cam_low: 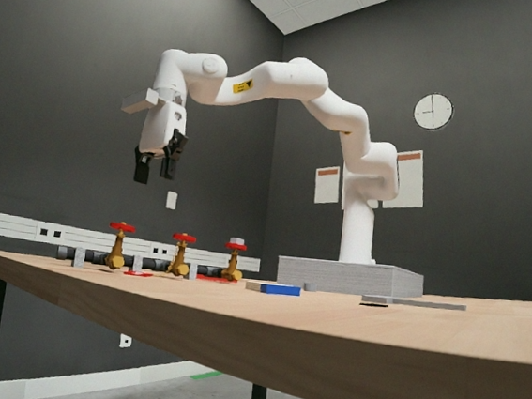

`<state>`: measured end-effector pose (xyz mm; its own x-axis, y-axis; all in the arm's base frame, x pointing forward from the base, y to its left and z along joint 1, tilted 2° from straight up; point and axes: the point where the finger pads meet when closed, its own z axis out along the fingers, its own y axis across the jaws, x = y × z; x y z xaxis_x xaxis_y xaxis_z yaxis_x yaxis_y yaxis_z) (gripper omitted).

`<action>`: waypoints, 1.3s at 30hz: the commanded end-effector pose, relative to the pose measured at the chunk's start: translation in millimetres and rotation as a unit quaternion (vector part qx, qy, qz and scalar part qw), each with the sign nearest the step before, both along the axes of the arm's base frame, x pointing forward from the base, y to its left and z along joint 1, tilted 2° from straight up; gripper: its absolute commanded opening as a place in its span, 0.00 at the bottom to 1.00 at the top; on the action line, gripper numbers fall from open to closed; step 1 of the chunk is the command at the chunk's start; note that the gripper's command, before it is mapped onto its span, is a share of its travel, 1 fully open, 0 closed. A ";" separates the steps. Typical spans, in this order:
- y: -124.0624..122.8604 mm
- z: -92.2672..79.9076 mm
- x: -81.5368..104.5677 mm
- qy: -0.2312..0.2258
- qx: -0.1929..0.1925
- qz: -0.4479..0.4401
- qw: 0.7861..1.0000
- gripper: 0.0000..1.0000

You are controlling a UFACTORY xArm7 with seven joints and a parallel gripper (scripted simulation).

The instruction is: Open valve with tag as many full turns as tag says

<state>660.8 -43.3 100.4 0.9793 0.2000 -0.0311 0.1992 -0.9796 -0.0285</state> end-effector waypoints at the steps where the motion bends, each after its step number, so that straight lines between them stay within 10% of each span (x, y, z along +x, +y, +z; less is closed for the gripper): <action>1: -0.4 2.8 1.2 -0.003 -0.001 0.000 1.000 1.00; 39: -0.1 -1.2 -4.9 -0.004 0.000 -0.065 0.998 1.00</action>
<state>659.5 -43.3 99.5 0.9849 0.1701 -0.0308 0.1692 -0.9852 -0.0288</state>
